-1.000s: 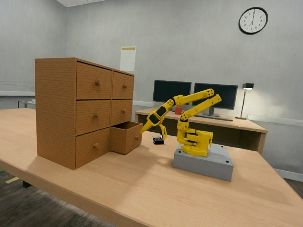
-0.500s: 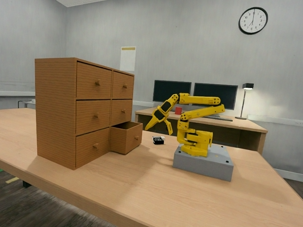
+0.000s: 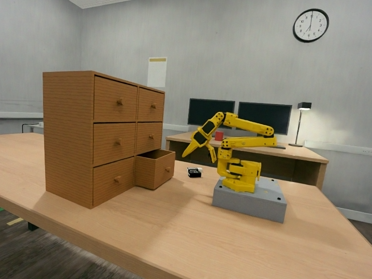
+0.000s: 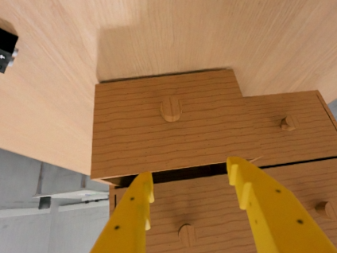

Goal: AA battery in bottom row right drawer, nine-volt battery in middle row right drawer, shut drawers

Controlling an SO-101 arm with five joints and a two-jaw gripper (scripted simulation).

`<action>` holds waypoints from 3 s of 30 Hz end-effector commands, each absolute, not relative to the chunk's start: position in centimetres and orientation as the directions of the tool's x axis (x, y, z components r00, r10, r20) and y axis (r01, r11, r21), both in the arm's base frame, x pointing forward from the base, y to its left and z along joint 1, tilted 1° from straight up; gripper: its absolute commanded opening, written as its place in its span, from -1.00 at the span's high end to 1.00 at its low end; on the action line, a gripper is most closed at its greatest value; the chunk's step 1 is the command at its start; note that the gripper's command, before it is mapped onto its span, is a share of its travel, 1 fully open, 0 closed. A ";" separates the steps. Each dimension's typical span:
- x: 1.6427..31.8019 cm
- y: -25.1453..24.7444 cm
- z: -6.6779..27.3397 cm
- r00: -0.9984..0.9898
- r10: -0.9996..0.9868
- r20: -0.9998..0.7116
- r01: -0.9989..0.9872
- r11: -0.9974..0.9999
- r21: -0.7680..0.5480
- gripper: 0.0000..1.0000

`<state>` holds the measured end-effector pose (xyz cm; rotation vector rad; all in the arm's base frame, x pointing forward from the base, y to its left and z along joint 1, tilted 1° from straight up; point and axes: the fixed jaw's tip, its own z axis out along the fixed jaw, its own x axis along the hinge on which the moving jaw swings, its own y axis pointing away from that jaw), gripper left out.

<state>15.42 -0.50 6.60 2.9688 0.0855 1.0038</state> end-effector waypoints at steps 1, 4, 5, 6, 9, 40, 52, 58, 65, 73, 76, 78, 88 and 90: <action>15.5 -0.6 7.1 0.781 0.055 0.623 0.048 -0.998 0.029 0.57; 16.3 -0.6 6.6 0.780 0.055 0.623 0.048 -0.998 0.028 0.57; 16.5 -0.6 6.4 0.780 0.055 0.623 0.048 -0.998 0.028 0.57; 16.7 -0.6 6.2 0.780 0.055 0.623 0.049 -0.998 0.028 0.57; 17.3 -0.5 5.5 0.780 0.055 0.623 0.049 -0.998 0.027 0.57; 18.3 -0.5 3.5 0.780 0.055 0.623 0.050 -0.998 0.025 0.57; 18.3 -0.5 3.4 0.780 0.055 0.623 0.049 -0.998 0.026 0.57; 18.2 -0.5 3.4 0.780 0.054 0.623 0.049 -0.998 0.026 0.57; 18.2 -0.5 3.4 0.780 0.054 0.623 0.049 -0.998 0.026 0.57; 18.2 -0.5 3.3 0.780 0.054 0.623 0.049 -0.998 0.026 0.57; 18.2 -0.5 3.3 0.780 0.054 0.623 0.049 -0.998 0.026 0.57; 18.2 -0.5 3.2 0.780 0.054 0.623 0.048 -0.998 0.026 0.57; 18.1 -0.5 3.1 0.780 0.054 0.623 0.048 -0.999 0.026 0.57; 18.1 -0.5 3.1 0.780 0.053 0.623 0.048 -0.999 0.026 0.57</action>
